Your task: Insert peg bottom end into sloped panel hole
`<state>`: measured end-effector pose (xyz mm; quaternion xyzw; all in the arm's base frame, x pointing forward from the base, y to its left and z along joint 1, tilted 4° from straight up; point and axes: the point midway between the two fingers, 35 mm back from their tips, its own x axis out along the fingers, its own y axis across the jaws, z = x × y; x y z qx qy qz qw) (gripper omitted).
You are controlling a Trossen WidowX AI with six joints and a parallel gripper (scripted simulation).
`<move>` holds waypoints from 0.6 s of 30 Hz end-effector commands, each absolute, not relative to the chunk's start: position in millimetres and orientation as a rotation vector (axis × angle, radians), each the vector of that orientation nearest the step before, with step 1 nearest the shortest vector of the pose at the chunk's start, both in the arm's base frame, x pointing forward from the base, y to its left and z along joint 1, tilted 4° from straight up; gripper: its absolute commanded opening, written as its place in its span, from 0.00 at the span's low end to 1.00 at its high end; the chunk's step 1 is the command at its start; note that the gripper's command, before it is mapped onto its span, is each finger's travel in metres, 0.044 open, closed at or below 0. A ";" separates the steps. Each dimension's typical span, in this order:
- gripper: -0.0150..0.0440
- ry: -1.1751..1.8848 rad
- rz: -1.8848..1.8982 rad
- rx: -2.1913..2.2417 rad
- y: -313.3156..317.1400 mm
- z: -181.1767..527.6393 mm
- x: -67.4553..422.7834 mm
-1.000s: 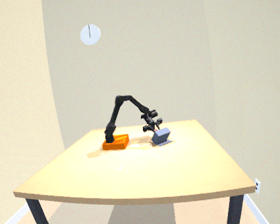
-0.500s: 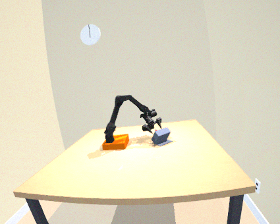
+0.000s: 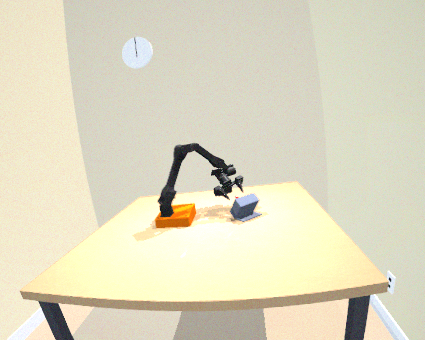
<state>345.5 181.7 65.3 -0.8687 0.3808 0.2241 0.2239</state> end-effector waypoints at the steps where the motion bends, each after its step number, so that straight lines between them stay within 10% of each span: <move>1: 1.00 1.049 0.618 -2.392 186.4 69.2 342.2; 18: 1.00 1.050 0.619 -2.395 203.9 84.3 324.5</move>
